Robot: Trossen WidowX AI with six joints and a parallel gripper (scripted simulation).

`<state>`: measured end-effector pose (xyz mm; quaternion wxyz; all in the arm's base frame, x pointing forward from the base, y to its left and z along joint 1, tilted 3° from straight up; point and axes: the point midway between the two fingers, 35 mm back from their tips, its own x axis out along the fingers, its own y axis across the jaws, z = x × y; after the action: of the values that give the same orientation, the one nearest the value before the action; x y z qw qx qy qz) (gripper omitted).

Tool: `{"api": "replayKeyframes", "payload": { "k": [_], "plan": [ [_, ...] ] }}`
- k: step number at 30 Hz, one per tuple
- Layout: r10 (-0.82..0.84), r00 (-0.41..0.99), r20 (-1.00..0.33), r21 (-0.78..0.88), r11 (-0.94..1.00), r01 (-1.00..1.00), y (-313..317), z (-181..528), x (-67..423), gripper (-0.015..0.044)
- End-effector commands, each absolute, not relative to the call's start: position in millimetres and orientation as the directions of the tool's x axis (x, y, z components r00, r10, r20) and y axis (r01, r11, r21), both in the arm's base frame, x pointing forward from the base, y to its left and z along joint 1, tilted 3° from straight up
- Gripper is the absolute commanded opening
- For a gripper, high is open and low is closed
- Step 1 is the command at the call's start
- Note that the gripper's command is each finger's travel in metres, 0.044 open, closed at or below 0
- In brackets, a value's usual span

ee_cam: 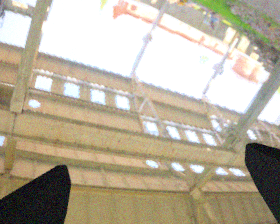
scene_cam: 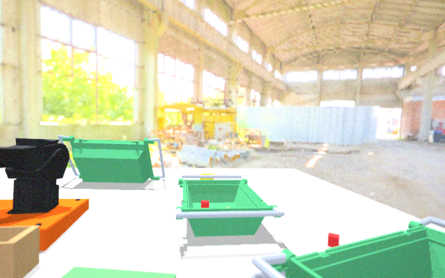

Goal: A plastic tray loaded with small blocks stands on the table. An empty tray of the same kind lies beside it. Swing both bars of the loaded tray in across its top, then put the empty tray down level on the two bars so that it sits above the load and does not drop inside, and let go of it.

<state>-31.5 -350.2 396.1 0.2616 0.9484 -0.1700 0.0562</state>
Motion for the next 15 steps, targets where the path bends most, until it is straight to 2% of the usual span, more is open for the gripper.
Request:
{"api": "replayKeyframes", "payload": {
  "k": [1, 8, 12, 15],
  "plan": [
    [-0.293, 0.936, 0.195, 0.477, -0.805, -0.352, -350, 396, -32, 0.0374],
    [-0.292, 0.936, 0.196, 0.481, -0.803, -0.351, -349, 397, -31, 0.0190],
    [-0.258, 0.942, 0.216, 0.578, -0.744, -0.336, -322, 422, -27, 0.0087],
    [-0.216, 0.950, 0.228, 0.707, -0.634, -0.314, -283, 452, -21, 0.0087]
  ]
}}
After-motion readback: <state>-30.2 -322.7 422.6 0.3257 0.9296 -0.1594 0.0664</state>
